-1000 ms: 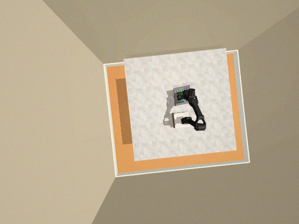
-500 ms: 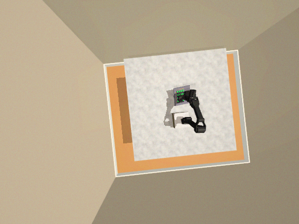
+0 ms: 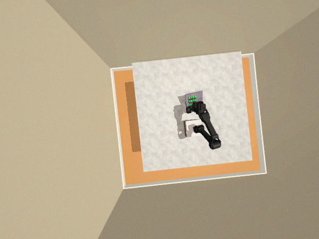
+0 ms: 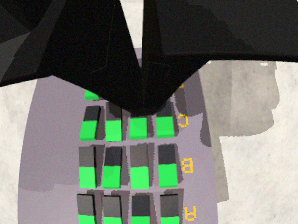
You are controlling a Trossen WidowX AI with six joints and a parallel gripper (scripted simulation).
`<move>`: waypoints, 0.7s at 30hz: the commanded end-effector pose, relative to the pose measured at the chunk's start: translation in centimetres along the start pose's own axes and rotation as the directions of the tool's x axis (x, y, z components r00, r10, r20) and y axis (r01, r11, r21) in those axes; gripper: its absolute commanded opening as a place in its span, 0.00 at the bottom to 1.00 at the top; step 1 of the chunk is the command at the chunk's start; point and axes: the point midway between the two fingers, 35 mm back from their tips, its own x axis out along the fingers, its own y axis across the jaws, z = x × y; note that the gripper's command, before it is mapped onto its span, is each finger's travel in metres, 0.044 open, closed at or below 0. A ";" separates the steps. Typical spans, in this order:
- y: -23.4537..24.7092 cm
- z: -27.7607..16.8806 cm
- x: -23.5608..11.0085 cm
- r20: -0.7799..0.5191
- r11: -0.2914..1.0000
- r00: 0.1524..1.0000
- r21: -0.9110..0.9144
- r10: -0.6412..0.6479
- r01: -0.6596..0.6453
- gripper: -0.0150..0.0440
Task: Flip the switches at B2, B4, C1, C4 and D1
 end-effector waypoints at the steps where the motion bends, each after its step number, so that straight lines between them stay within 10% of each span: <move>1: 1.2 -1.2 0.0 0.001 1.000 1.000 0.011 -0.009 0.009 0.25; 21: 1.1 -1.1 4.8 -0.023 1.000 1.000 0.011 -0.009 0.009 0.25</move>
